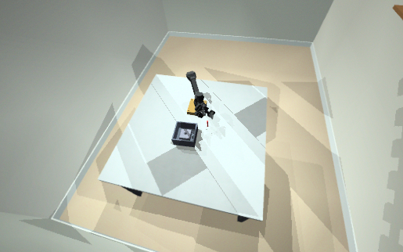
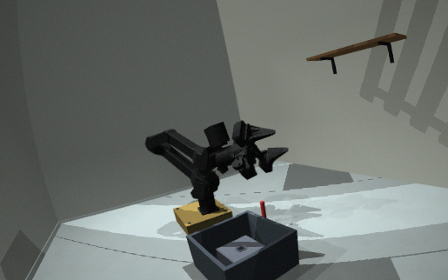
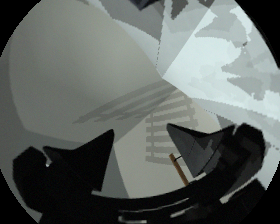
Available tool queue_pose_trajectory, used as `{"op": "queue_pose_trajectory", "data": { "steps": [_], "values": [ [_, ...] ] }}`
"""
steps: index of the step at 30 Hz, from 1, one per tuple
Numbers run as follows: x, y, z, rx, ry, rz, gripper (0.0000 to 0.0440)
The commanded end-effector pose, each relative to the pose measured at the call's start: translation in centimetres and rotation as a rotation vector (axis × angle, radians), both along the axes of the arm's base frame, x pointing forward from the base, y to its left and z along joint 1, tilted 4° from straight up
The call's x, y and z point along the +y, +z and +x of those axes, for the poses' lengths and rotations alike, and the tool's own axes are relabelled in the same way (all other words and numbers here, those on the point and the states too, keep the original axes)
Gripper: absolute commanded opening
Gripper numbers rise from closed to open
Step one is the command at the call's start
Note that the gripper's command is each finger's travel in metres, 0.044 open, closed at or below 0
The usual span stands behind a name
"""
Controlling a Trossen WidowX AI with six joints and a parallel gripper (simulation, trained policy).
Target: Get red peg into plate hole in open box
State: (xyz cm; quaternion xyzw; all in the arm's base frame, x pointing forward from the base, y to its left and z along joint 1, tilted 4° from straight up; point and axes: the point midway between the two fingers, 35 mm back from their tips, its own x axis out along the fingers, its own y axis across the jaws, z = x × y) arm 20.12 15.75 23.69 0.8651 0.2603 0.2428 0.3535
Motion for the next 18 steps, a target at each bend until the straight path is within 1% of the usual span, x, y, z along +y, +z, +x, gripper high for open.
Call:
{"op": "queue_pose_trajectory", "data": {
  "steps": [1,3,4,11,18],
  "values": [
    [0.1,-0.5,0.3,0.012,-0.010,-0.031,0.0414],
    [0.2,-1.3,0.7,0.033,-0.028,-0.095,0.0436],
    [0.3,-1.7,0.9,0.043,-0.035,-0.129,0.0440],
    [0.8,-4.1,1.9,0.114,-0.051,-0.363,0.0440],
    [1.0,-6.0,2.1,0.187,-0.018,-0.595,0.0440]
  ]
}}
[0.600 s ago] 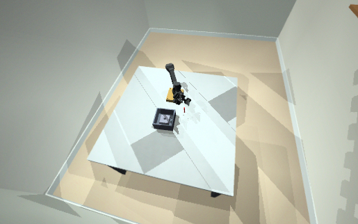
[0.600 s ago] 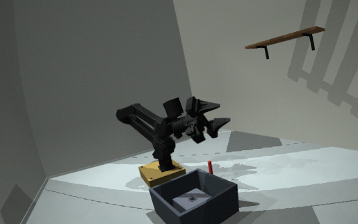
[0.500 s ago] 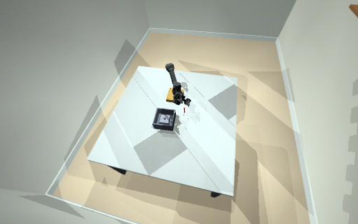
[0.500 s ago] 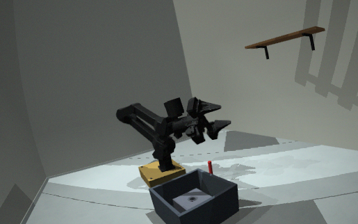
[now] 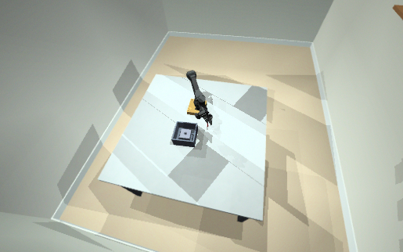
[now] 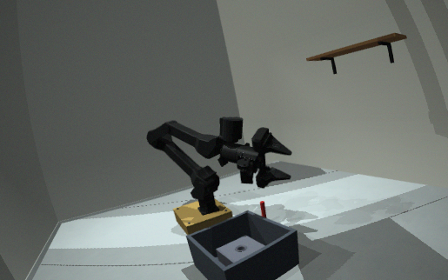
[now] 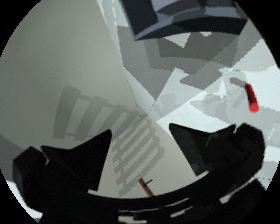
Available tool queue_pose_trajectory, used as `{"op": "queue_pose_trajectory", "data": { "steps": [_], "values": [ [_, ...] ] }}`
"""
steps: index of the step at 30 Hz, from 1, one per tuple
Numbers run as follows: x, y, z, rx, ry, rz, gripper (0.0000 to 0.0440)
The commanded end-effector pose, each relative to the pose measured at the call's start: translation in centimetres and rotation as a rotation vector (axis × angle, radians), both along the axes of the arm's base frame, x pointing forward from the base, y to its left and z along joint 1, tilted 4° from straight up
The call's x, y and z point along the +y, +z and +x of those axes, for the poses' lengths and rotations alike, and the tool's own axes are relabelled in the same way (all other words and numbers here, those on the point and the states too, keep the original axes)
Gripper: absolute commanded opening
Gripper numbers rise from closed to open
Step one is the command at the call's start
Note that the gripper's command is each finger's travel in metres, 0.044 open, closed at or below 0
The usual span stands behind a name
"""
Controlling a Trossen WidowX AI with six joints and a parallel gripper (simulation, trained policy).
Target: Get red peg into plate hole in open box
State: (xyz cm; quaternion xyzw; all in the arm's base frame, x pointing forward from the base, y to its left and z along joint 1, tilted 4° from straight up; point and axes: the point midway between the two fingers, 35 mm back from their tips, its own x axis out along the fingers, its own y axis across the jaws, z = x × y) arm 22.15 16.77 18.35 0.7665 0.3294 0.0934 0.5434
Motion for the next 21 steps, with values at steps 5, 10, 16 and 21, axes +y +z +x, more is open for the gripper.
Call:
{"op": "queue_pose_trajectory", "data": {
  "steps": [5,10,16,21],
  "values": [
    [0.0,-1.8,-0.4,0.093,0.051,-0.234,0.0440],
    [-0.2,-2.7,-1.2,0.163,0.110,-0.384,0.0440],
    [-0.7,-3.4,-2.7,0.252,0.198,-0.552,0.0440],
    [-1.2,-3.6,-4.1,0.333,0.284,-0.680,0.0440]
  ]
}}
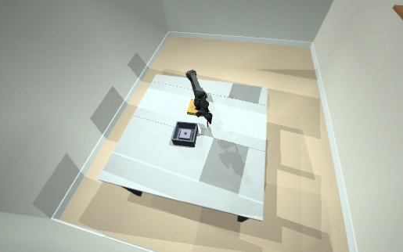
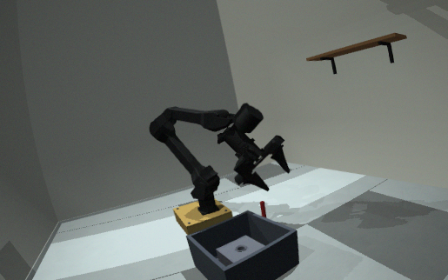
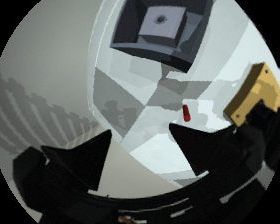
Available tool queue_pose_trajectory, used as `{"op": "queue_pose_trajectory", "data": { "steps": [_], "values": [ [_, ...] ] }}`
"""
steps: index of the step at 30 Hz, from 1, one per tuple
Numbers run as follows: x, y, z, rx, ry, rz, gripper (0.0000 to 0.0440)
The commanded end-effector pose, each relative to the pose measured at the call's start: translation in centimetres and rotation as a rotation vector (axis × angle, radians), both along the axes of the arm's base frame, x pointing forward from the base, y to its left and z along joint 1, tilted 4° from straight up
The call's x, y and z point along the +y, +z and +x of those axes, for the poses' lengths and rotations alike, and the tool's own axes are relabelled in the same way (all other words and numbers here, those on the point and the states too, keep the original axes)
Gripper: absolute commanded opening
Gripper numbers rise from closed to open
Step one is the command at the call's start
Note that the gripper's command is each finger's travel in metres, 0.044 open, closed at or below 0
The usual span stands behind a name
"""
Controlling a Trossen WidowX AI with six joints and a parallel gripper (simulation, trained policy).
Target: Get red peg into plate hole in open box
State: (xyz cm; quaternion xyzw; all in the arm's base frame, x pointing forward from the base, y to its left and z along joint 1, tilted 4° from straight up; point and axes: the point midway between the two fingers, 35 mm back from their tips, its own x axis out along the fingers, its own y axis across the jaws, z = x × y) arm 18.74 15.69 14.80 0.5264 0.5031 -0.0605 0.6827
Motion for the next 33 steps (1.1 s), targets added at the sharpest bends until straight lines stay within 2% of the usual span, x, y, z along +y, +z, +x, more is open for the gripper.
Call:
{"op": "queue_pose_trajectory", "data": {
  "steps": [1,9,20,33],
  "values": [
    [-0.3,-0.1,-1.1,0.064,0.059,-0.081,0.0440],
    [-1.0,0.6,-3.3,0.213,0.172,-0.245,0.0440],
    [-1.4,1.1,-4.2,0.332,0.242,-0.370,0.0440],
    [-1.6,-3.4,-3.9,0.453,0.244,-0.494,0.0440]
  ]
}}
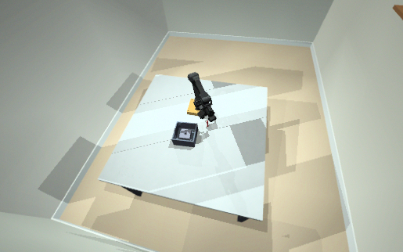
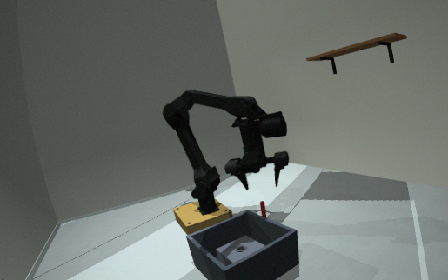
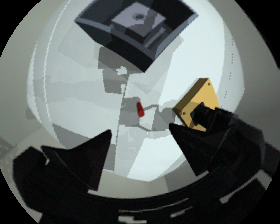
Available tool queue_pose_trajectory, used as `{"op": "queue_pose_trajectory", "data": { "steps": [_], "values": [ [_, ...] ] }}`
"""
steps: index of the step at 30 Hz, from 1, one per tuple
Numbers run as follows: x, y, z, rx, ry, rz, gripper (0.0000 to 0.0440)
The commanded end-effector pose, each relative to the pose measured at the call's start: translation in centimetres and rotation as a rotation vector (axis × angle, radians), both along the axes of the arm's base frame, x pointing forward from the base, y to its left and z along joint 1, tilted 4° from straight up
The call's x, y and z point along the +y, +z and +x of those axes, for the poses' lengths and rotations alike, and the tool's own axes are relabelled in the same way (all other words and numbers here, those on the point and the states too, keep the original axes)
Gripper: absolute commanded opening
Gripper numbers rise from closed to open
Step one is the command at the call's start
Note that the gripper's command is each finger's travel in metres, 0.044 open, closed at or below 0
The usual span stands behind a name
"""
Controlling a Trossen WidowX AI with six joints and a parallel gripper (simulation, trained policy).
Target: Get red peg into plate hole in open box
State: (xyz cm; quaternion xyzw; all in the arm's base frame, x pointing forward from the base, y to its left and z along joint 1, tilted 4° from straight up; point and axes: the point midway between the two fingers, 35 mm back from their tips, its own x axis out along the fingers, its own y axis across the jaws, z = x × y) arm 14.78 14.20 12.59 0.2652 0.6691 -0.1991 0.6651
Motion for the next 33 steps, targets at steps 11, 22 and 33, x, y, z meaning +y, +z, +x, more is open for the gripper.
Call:
{"op": "queue_pose_trajectory", "data": {
  "steps": [11,22,33],
  "values": [
    [0.3,-5.9,1.1,0.016,-0.015,-0.087,0.0440],
    [0.1,-10.1,1.5,0.002,-0.005,-0.123,0.0385],
    [-0.7,-11.8,1.0,0.061,-0.011,-0.183,0.0096]
  ]
}}
